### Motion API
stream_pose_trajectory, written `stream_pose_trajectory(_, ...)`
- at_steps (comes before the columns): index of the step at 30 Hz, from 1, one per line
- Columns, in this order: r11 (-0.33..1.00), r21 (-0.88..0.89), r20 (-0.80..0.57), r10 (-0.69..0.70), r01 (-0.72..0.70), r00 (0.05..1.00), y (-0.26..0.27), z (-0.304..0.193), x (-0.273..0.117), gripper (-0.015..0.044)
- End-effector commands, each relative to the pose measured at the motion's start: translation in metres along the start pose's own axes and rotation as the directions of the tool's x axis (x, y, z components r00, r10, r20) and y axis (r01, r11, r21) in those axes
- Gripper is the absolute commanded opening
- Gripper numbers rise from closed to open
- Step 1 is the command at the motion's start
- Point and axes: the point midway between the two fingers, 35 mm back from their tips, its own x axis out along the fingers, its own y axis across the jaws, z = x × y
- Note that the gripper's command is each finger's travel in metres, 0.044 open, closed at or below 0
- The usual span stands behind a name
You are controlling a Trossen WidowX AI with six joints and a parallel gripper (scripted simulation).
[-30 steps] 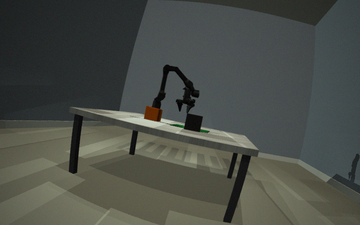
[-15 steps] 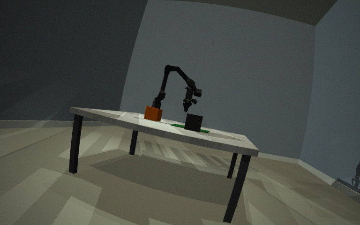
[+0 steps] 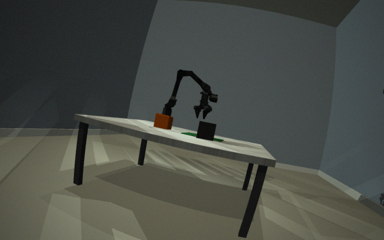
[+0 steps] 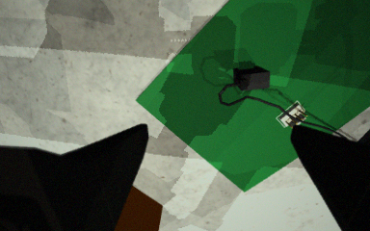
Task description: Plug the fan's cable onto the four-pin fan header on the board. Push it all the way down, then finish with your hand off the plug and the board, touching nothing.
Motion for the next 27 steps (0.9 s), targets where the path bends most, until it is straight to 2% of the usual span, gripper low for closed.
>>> stream_pose_trajectory(1, 0.729, -0.684, 0.030, 0.016, 0.009, 0.999, -0.030, 0.007, -0.016, 0.0440)
stream_pose_trajectory(11, 0.334, -0.942, 0.037, 0.020, 0.028, 0.999, -0.047, 0.007, -0.023, 0.0440)
stream_pose_trajectory(20, -0.094, -0.995, 0.042, 0.023, 0.044, 0.999, -0.060, 0.006, -0.027, 0.0440)
stream_pose_trajectory(27, -0.117, -0.992, 0.043, 0.023, 0.045, 0.999, -0.061, 0.006, -0.027, 0.0440)
